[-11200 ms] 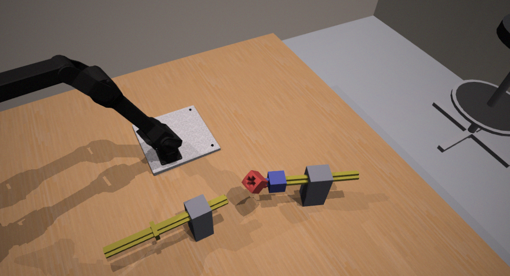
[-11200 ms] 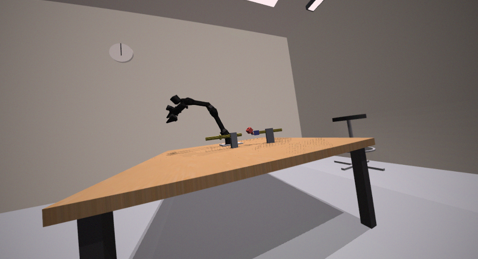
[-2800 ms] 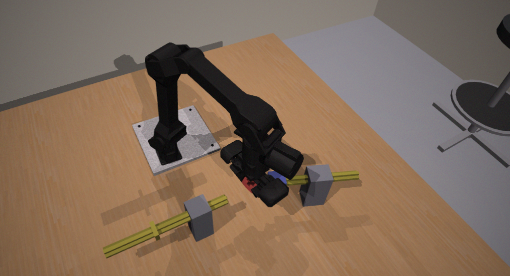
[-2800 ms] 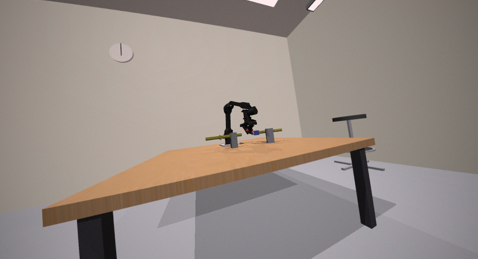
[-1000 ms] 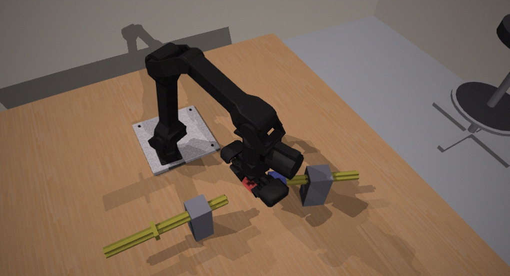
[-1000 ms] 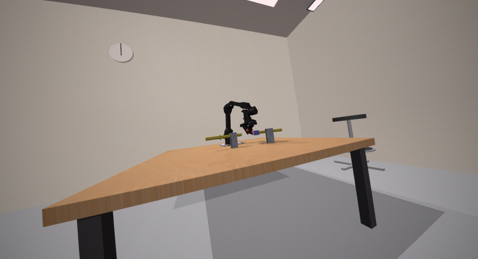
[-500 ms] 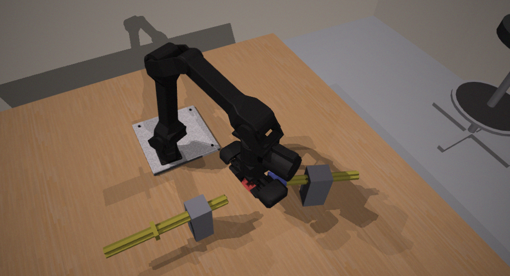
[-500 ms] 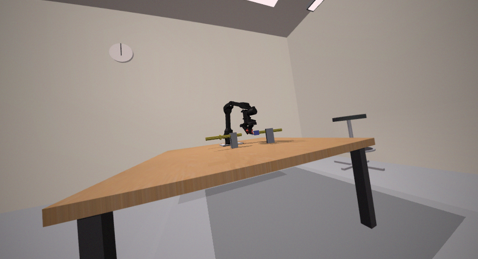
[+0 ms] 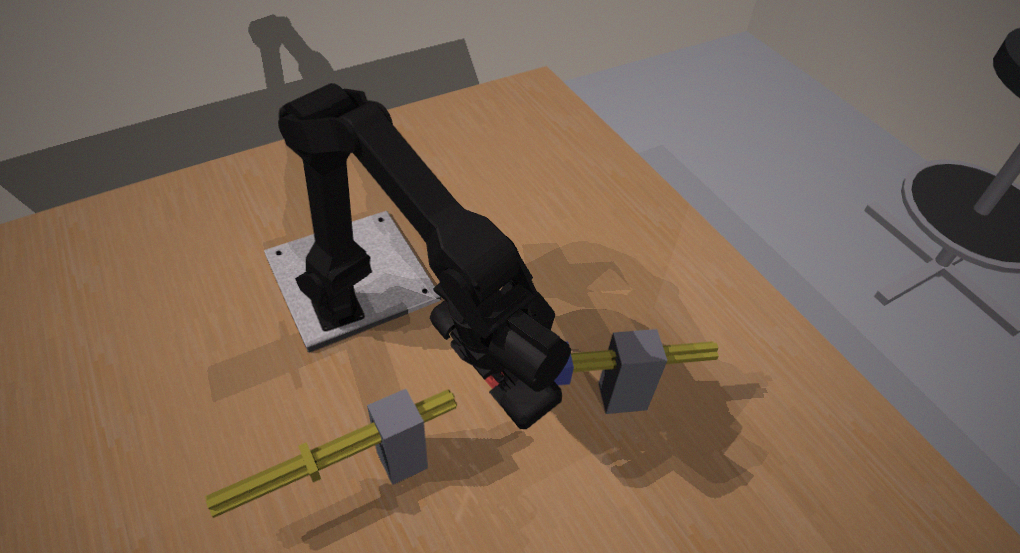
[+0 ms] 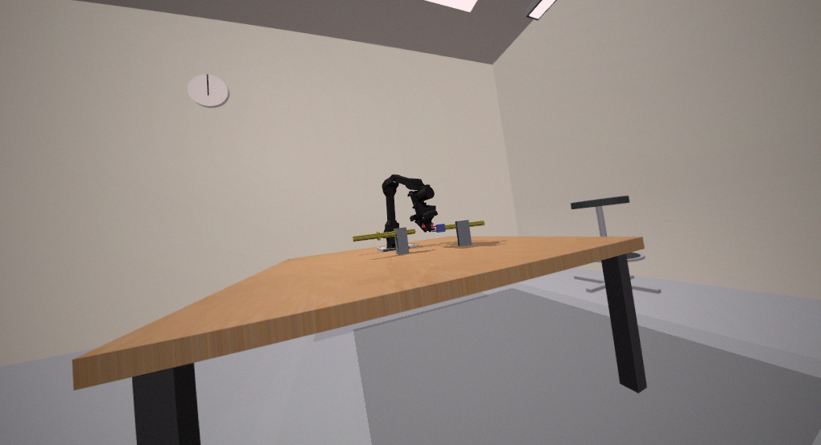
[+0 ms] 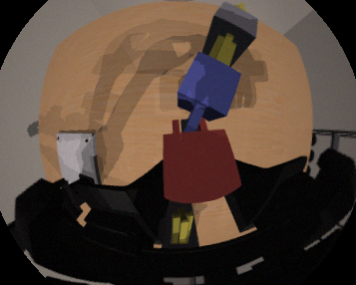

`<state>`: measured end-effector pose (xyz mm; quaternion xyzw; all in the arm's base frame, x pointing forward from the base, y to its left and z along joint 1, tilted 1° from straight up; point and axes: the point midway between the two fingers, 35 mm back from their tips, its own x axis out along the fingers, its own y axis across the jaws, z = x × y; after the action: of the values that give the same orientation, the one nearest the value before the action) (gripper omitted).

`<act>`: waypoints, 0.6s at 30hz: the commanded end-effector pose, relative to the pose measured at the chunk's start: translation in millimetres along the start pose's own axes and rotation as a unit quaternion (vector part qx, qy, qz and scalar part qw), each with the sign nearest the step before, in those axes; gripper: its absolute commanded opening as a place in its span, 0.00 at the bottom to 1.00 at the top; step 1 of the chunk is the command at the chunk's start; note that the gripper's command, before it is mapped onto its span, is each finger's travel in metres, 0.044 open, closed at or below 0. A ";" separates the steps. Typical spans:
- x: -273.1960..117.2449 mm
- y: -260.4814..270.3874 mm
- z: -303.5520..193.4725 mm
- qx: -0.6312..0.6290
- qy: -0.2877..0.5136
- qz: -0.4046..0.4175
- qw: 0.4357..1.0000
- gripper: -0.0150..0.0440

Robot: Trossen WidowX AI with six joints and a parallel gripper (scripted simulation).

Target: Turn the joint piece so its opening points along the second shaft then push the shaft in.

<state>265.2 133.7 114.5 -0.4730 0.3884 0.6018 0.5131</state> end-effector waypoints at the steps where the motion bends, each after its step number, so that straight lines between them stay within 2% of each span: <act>1: 0.8 0.2 -0.7 0.002 -0.011 -0.001 1.000 0.25; 18: 1.0 0.4 -0.7 0.004 -0.014 0.000 1.000 0.25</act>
<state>264.9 133.2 113.3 -0.4626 0.3834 0.6066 0.5206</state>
